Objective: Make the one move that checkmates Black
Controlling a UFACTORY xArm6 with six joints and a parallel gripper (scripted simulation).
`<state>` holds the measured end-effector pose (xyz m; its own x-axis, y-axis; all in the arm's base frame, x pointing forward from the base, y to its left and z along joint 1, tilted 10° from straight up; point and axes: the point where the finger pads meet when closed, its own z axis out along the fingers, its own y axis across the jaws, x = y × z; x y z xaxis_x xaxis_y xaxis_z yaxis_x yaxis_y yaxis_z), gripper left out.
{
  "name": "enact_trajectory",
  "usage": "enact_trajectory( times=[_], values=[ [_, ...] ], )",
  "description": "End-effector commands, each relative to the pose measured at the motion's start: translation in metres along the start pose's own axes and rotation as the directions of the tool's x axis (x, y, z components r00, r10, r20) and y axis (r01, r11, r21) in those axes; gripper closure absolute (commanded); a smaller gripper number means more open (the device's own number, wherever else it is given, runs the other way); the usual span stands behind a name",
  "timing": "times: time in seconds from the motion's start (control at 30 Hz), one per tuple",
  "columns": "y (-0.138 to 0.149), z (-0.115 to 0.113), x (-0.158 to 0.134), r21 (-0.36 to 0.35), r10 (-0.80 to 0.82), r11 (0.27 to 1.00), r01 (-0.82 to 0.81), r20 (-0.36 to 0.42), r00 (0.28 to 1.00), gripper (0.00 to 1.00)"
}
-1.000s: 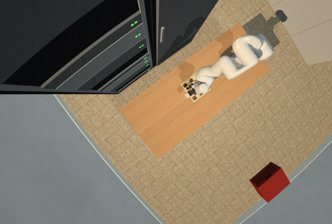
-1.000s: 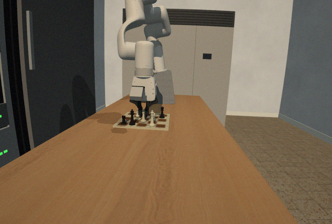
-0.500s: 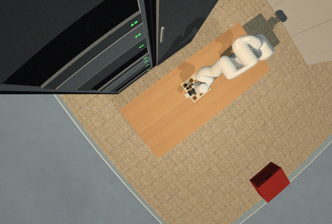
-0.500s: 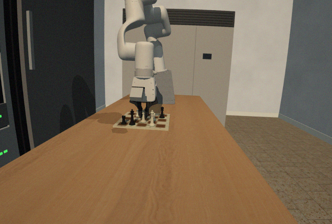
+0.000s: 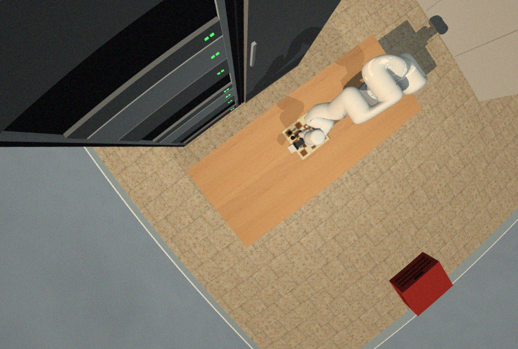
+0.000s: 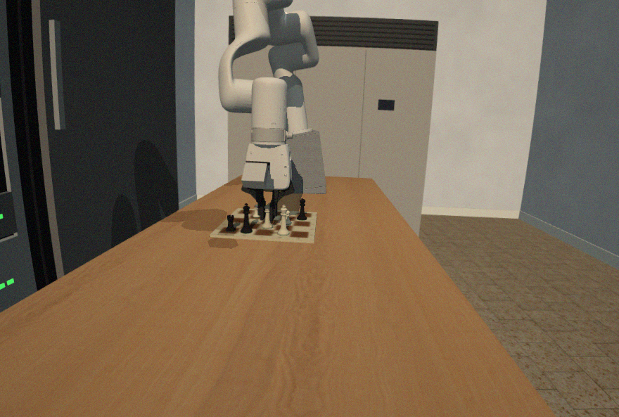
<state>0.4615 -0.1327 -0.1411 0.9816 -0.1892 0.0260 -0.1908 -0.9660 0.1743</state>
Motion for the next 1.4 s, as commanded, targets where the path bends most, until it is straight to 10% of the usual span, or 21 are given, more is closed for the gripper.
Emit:
enact_trajectory(
  times=[0.0, 0.53, 0.97, 1.37],
  values=[
    [0.0001, -0.0013, 0.0018, 0.0, 0.0, 1.0, 0.0, -0.004, 1.0, 1.0],
    [0.0001, -0.0013, 0.0018, 0.0, 0.0, 1.0, 0.0, -0.004, 1.0, 1.0],
    [0.0001, -0.0013, 0.0018, 0.0, 0.0, 1.0, 0.0, -0.004, 1.0, 0.58],
    [0.0001, -0.0015, 0.0018, 0.0, 0.0, 1.0, 0.0, -0.004, 1.0, 0.58]
  ],
)
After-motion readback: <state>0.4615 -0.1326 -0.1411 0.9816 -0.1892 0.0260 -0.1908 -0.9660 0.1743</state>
